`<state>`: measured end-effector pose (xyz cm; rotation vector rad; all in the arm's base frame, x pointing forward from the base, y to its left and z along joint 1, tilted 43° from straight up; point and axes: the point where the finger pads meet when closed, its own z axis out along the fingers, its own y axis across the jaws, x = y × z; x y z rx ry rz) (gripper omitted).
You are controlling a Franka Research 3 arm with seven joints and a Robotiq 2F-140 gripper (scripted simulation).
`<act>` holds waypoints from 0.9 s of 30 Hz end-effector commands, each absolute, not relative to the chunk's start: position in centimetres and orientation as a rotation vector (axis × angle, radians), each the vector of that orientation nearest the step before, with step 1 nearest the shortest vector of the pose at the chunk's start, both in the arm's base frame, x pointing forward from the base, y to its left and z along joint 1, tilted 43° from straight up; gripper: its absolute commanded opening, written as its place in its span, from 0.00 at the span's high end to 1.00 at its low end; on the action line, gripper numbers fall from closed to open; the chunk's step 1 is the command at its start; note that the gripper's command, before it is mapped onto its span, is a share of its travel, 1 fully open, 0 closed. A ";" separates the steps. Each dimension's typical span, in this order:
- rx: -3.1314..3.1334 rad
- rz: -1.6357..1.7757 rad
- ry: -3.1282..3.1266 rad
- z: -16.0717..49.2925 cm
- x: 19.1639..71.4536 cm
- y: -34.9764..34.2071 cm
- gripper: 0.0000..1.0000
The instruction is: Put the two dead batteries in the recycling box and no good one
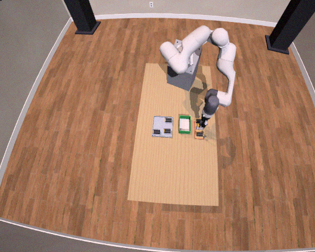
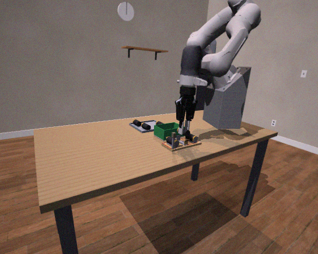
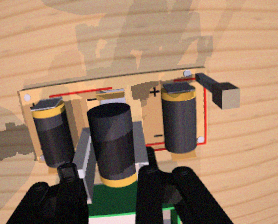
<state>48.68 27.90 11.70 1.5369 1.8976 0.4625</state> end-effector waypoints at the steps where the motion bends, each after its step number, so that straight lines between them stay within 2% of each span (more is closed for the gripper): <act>1: 1.532 0.462 1.898 11.8 48.8 27.8 0.84; 27: 1.533 0.462 1.898 10.9 49.7 27.6 0.84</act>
